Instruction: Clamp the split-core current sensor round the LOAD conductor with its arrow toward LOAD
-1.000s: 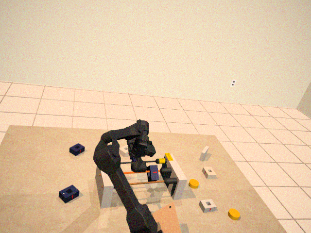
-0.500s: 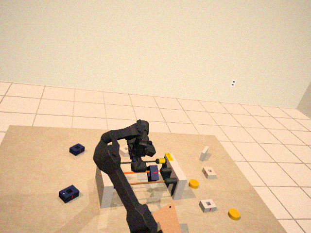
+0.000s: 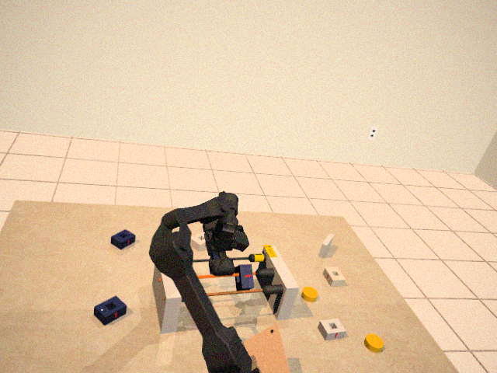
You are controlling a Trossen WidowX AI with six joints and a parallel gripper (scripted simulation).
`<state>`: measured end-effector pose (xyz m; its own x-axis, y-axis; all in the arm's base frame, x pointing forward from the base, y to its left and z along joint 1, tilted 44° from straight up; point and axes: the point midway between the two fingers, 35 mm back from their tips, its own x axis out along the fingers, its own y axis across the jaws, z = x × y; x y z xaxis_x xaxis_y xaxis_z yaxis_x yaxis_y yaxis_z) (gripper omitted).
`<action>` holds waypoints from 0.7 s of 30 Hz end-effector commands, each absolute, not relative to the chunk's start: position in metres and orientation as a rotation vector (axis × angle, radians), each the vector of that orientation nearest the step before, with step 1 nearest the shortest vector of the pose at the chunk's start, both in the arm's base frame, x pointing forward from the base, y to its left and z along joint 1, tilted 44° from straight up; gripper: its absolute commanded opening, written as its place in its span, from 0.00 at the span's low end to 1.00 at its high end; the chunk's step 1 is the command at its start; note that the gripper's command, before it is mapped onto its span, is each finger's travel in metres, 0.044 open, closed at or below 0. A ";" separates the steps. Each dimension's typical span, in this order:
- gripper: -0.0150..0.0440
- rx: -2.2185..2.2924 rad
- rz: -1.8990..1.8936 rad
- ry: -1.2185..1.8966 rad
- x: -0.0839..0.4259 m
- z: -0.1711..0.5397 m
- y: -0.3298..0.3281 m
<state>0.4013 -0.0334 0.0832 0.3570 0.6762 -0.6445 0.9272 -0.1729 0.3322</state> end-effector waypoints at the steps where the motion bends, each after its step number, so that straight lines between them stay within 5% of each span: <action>1: 0.25 1.928 -0.462 1.393 0.401 0.083 -0.033; 17: 0.25 1.927 -0.461 1.393 0.402 0.080 -0.030; 21: 0.43 1.927 -0.458 1.388 0.402 0.083 -0.033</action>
